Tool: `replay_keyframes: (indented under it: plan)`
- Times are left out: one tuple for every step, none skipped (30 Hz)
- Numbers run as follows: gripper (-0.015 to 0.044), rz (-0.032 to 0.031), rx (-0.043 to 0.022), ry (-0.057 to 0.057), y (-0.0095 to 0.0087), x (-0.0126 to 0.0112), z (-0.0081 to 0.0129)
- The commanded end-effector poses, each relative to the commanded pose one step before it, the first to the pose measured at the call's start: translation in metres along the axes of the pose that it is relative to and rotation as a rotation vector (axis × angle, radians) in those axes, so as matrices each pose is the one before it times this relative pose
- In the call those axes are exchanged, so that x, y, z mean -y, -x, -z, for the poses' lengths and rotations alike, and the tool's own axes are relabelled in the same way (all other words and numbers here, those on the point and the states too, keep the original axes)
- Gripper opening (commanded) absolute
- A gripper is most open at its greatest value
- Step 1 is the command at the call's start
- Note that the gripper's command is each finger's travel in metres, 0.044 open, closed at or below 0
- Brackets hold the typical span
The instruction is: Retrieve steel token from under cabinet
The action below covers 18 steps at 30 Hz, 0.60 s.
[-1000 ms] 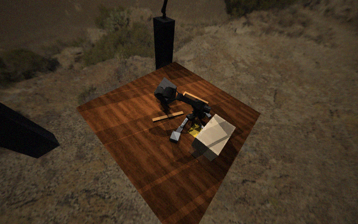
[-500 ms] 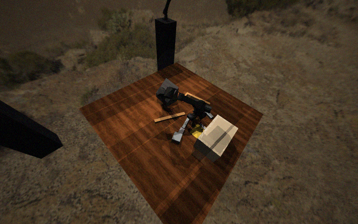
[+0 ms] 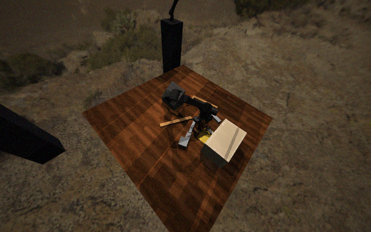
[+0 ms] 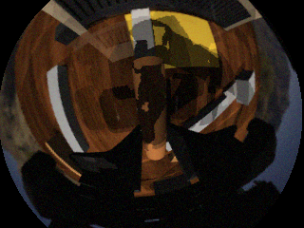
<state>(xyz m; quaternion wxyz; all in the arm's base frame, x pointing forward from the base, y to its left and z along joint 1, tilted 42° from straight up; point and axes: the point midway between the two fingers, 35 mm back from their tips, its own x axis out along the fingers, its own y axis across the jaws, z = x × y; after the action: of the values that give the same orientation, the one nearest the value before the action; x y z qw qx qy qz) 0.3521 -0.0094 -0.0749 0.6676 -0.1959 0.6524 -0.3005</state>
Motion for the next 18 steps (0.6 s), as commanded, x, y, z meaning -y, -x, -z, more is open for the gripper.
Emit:
replay_keyframes:
  plan:
    - [0.0, 0.00189, -0.00442, 0.0013, -0.00086, 0.00014, 0.00798]
    - [0.0, -0.00001, -0.00005, 0.0, -0.00001, -0.00005, 0.00104]
    - [0.0, -0.00001, -0.00005, 0.0, -0.00001, -0.00005, 0.00104]
    - [0.0, -0.00001, -0.00005, 0.0, -0.00001, -0.00005, 0.0011]
    - [0.0, -0.00001, -0.00005, 0.0, -0.00001, -0.00005, 0.0011]
    - [0.0, -0.00001, -0.00005, 0.0, -0.00001, -0.00005, 0.0011]
    - [0.0, -0.00001, -0.00005, 0.0, -0.00001, -0.00005, 0.0011]
    - [0.0, -0.00001, -0.00005, 0.0, -0.00001, -0.00005, 0.0011]
    - [0.0, -0.00001, -0.00005, 0.0, -0.00001, -0.00005, 0.0011]
    - [0.0, -0.00001, -0.00005, 0.0, -0.00001, -0.00005, 0.00109]
    - [0.0, -0.00001, -0.00005, 0.0, -0.00001, -0.00005, 0.00109]
    - [0.0, -0.00001, -0.00005, 0.0, -0.00001, -0.00005, 0.00109]
    - [0.0, -0.00001, -0.00005, 0.0, -0.00001, -0.00005, 0.00109]
    - [0.0, -0.00001, -0.00005, 0.0, -0.00001, -0.00005, 0.00109]
    - [0.0, -0.00001, -0.00005, 0.0, -0.00001, -0.00005, 0.00109]
    - [0.0, -0.00001, -0.00005, 0.0, -0.00001, -0.00005, 0.00109]
    - [0.0, -0.00001, -0.00005, 0.0, -0.00001, -0.00005, 0.00109]
    - [0.0, -0.00001, -0.00005, 0.0, -0.00001, -0.00005, 0.00109]
